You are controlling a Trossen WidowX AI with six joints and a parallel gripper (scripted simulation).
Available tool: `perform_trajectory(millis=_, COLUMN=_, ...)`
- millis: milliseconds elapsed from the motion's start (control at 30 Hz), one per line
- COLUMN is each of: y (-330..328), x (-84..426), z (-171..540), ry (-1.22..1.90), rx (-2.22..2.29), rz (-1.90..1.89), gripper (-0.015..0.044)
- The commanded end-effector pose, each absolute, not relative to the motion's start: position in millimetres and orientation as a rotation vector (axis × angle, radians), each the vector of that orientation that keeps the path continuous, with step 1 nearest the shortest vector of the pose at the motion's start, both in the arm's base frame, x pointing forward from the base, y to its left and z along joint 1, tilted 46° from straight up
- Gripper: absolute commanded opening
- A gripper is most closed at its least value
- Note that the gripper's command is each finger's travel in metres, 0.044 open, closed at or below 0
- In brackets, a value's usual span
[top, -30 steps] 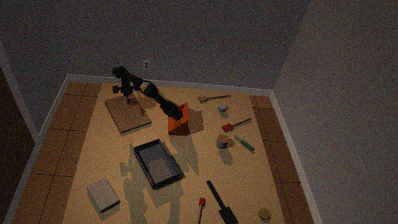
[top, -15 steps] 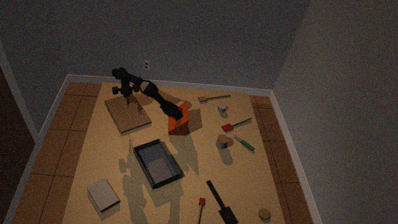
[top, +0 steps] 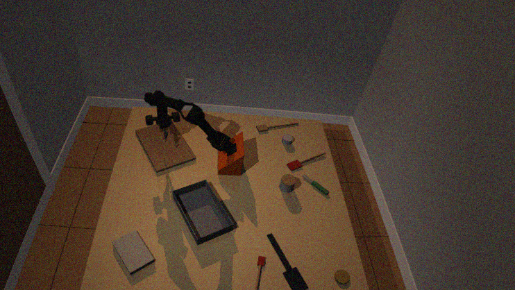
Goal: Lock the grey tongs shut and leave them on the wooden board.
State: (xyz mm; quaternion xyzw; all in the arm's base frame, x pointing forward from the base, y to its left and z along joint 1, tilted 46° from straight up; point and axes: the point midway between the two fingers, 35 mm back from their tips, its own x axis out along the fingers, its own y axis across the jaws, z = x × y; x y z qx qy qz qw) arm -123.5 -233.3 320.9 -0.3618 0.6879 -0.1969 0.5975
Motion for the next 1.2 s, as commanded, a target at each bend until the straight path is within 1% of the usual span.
perform_trajectory(millis=0, y=-237, x=-125, z=315, ry=1.597, rx=-0.832, rz=-0.457, gripper=-0.015)
perform_trajectory(millis=1167, y=-279, x=-121, z=276, ry=1.594, rx=-0.837, rz=-0.466, gripper=-0.015)
